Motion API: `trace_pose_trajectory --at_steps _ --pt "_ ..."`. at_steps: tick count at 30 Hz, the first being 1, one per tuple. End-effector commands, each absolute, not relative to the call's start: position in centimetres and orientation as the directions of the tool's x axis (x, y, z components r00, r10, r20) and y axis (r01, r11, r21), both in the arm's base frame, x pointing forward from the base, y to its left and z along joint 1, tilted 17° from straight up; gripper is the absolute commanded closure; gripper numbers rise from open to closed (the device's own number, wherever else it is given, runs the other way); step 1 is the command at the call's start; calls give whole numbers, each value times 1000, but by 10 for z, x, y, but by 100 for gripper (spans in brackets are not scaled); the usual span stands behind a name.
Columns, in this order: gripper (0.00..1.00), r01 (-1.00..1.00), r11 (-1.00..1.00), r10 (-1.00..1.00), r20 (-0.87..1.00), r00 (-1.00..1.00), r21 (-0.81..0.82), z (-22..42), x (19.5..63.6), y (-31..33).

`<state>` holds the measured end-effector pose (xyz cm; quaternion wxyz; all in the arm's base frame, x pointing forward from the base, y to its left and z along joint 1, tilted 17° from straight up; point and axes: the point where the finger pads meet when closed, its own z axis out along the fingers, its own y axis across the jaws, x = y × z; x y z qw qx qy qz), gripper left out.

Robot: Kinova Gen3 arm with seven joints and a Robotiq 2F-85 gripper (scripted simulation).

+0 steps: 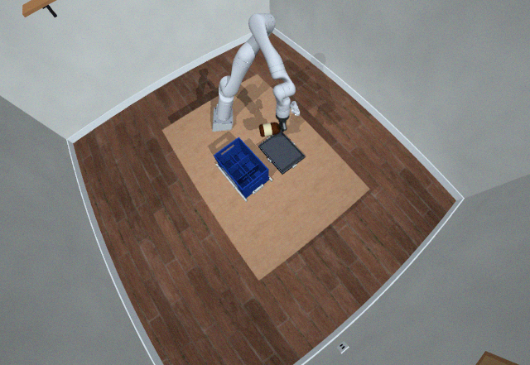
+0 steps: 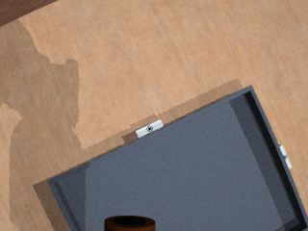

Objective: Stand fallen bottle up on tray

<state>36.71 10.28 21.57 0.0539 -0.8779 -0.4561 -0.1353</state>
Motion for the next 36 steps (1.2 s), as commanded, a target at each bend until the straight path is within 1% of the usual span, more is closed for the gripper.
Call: trace_pose_trajectory --at_steps 1,28,36 --pt "100 815 -578 786 288 547 29 216 367 103" --pt "100 814 -580 785 288 549 29 216 367 103" --pt "100 776 -631 745 289 602 9 216 367 103"
